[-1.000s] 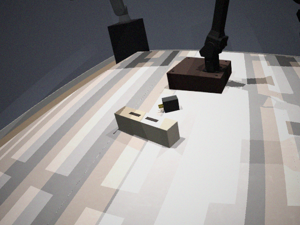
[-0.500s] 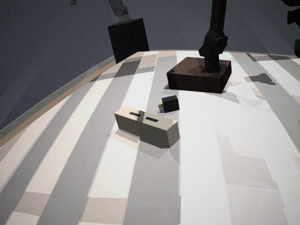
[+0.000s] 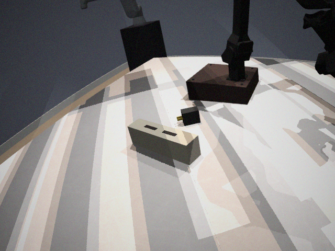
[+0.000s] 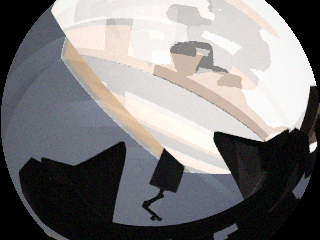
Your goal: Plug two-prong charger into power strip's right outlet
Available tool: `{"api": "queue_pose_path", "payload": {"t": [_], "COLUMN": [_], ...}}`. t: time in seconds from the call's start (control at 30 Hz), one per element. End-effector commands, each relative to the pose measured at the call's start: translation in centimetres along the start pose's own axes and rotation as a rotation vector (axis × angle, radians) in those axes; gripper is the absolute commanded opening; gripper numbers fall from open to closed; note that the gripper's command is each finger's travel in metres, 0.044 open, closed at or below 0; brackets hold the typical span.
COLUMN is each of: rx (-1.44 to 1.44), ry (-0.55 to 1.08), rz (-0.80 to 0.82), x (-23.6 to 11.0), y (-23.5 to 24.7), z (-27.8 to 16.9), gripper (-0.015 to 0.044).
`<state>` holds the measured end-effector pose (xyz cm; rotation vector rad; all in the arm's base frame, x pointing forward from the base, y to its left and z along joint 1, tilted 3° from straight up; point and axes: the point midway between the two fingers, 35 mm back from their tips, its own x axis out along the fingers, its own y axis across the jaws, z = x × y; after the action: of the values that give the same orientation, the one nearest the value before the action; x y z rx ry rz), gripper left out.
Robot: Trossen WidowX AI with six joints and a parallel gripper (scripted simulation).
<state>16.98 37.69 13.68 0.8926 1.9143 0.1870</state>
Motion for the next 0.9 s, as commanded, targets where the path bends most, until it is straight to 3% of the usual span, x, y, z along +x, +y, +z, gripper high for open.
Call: {"api": "queue_pose_path", "payload": {"t": [0.0,0.87], "rx": [0.013,0.085], "ry": [-0.052,-0.314], "rz": [0.001,-0.003], "x": [-1.1,-8.3], "y": [-0.8,-5.8], "z": [2.3,13.3], "gripper": [0.044,0.044]}}
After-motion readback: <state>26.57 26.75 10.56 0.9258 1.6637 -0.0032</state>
